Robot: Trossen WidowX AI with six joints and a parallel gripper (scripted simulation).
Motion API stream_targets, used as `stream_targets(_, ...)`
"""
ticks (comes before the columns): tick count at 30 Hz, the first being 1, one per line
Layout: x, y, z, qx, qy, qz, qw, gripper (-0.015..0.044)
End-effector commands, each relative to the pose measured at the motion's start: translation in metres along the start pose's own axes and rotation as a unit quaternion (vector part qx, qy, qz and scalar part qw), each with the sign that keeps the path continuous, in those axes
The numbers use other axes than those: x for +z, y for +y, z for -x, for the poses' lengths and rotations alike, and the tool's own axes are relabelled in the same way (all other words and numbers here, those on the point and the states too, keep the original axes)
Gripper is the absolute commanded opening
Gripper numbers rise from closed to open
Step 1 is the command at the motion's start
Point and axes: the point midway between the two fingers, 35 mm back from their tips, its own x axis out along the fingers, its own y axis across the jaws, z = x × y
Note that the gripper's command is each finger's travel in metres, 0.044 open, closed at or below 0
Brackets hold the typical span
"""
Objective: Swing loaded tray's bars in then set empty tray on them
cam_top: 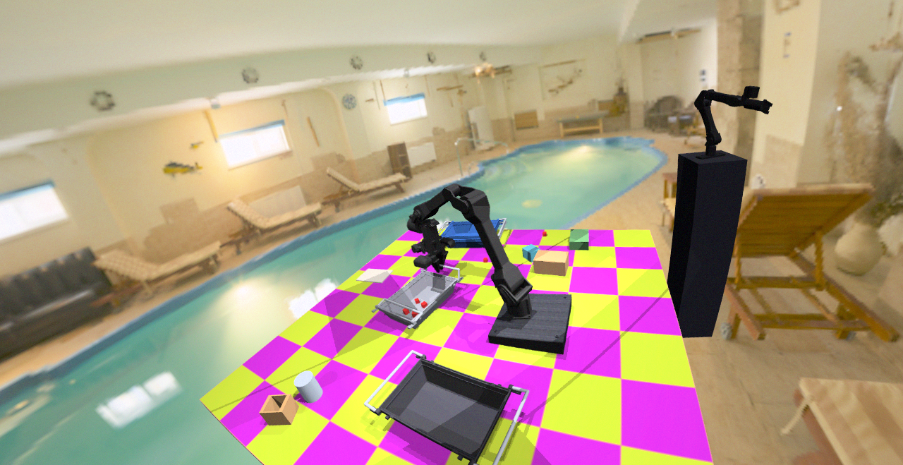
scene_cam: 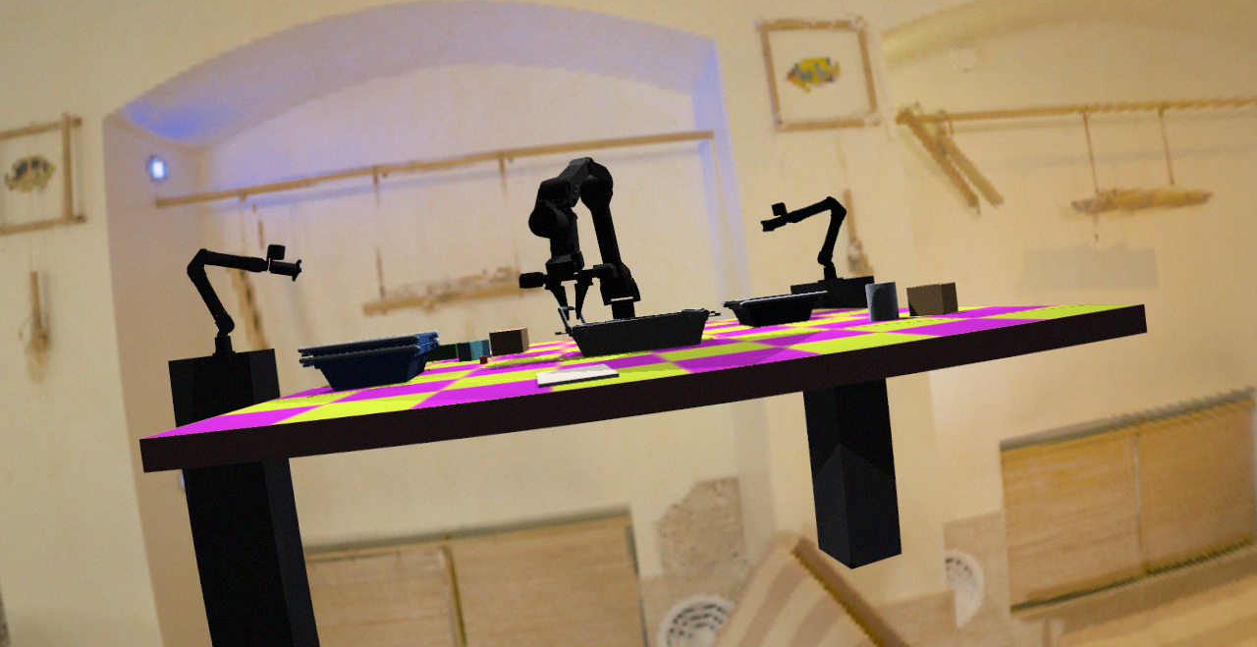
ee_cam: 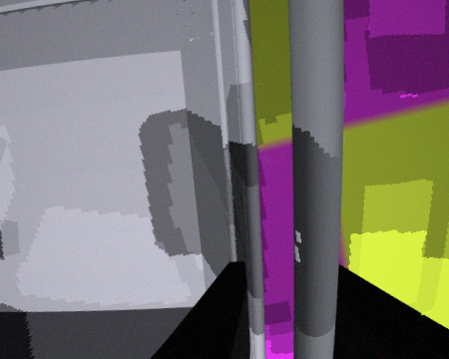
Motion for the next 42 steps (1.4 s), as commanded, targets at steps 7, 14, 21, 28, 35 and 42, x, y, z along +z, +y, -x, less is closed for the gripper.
stream_targets(7, 0.000, 0.039, -0.015, 0.006, 0.001, 0.002, 1.000, 0.0081)
stream_targets(14, 0.001, 0.042, -0.010, 0.006, 0.001, 0.001, 1.000, 0.0081)
stream_targets(21, 0.002, 0.038, 0.027, 0.006, 0.001, 0.001, 1.000, 0.0081)
stream_targets(28, 0.002, 0.040, 0.020, 0.008, 0.002, 0.002, 1.000, 0.0081)
stream_targets(35, 0.002, 0.040, 0.020, 0.008, 0.002, 0.002, 1.000, 0.0081)
stream_targets(42, 0.002, 0.040, 0.020, 0.008, 0.002, 0.002, 1.000, 0.0081)
